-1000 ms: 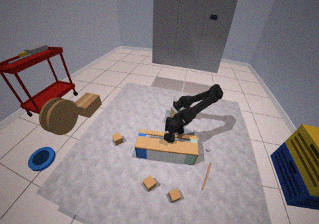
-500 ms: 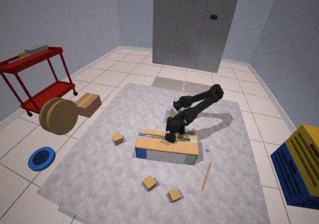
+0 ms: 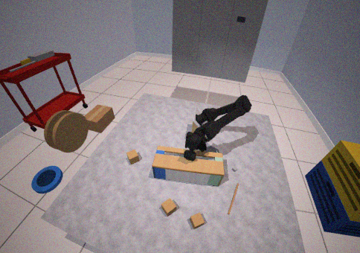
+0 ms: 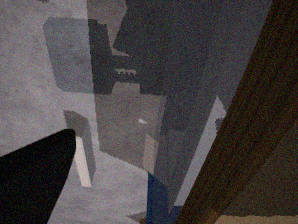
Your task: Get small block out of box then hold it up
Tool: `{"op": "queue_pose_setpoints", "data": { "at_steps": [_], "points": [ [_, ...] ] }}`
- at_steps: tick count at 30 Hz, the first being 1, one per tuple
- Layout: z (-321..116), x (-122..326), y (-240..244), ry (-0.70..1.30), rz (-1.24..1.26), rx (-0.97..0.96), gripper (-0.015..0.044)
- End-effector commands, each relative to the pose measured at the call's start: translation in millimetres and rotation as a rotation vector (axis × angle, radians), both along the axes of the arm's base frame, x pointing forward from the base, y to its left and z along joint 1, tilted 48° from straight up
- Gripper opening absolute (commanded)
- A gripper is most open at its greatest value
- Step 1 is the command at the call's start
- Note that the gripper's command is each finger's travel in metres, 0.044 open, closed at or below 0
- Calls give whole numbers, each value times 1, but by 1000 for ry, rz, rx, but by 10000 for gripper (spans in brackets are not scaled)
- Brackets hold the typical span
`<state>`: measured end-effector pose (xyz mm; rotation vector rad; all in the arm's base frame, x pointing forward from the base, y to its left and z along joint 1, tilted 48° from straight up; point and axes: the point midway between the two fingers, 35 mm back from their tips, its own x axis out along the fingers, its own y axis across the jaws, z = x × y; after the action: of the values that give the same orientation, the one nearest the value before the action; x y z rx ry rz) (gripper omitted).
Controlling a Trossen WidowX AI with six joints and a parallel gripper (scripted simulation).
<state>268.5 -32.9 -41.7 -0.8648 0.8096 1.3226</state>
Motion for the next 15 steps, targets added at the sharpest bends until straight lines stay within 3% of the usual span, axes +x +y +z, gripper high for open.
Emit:
{"op": "queue_pose_setpoints", "data": {
  "at_steps": [1, 15],
  "points": [
    [-5, -1, -4, 4, 1, -1, 400],
    [-2, -1, -1, 4, 1, -1, 400]
  ]
}}
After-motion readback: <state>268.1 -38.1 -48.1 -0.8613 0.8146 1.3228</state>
